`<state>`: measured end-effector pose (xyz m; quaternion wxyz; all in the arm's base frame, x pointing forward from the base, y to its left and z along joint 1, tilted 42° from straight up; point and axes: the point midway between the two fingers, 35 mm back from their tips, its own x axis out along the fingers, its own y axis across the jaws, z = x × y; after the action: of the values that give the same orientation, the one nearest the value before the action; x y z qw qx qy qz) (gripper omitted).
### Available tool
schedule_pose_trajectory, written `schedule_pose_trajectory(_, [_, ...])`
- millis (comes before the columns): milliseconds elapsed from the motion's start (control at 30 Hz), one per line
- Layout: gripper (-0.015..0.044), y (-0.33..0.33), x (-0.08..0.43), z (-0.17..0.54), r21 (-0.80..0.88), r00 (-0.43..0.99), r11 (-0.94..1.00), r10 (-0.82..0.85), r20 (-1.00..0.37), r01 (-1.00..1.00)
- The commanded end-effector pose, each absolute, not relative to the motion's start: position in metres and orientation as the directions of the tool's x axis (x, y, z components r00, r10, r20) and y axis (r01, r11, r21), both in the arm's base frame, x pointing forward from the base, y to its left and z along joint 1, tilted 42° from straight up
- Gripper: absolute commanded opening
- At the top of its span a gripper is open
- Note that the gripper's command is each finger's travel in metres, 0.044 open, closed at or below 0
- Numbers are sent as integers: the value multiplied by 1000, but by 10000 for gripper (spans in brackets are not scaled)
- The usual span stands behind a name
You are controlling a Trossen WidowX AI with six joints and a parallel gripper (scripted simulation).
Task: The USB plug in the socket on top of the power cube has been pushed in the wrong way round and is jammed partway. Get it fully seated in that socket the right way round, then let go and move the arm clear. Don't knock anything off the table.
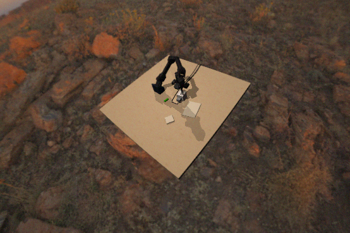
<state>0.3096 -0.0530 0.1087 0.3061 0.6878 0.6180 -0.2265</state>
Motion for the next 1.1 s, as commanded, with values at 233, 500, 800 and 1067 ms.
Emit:
schedule_pose_trajectory(233, [0, -52, 310, 108, 141, 136, -52, 713, -688, 989])
schedule_pose_trajectory(500, [0, -51, 310, 107, 141, 136, -53, 713, -688, 989])
schedule_pose_trajectory(800, [0, -50, 310, 106, 141, 136, -53, 713, -688, 989])
schedule_pose_trajectory(1067, [0, -50, 310, 106, 141, 136, -53, 713, -688, 989])
